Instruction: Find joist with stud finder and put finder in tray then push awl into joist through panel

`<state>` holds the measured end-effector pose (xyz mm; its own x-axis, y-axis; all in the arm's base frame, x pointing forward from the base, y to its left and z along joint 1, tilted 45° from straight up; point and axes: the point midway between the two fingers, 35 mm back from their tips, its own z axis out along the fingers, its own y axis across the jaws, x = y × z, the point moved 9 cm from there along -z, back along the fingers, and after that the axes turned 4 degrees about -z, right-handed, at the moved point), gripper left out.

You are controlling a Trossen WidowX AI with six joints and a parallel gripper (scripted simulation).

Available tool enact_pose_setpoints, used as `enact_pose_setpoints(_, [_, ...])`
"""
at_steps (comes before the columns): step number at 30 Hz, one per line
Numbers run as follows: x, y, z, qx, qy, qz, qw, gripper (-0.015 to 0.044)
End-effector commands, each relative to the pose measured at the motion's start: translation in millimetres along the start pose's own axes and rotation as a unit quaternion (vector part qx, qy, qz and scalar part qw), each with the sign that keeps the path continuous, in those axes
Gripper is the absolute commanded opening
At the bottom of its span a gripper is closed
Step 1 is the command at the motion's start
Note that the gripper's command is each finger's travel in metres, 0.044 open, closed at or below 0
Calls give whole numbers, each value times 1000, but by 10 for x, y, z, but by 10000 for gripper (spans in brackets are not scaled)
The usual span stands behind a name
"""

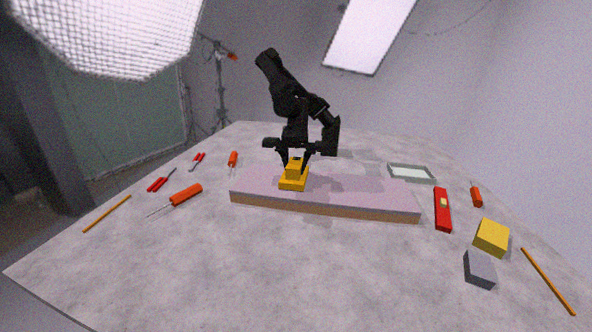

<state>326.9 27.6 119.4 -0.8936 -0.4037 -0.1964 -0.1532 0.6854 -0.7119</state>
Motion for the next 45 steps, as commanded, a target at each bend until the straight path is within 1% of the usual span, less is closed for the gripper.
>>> enact_pose_setpoints(1, [16, -174, 4, 6, 2, 4, 1000, 0])
enact_pose_setpoints(29, [80, -1047, -14, 8, 2, 4, 1000, 0])
enact_pose_setpoints(45, [66, -1024, -25, 4, -1, 1, 1000, 0])
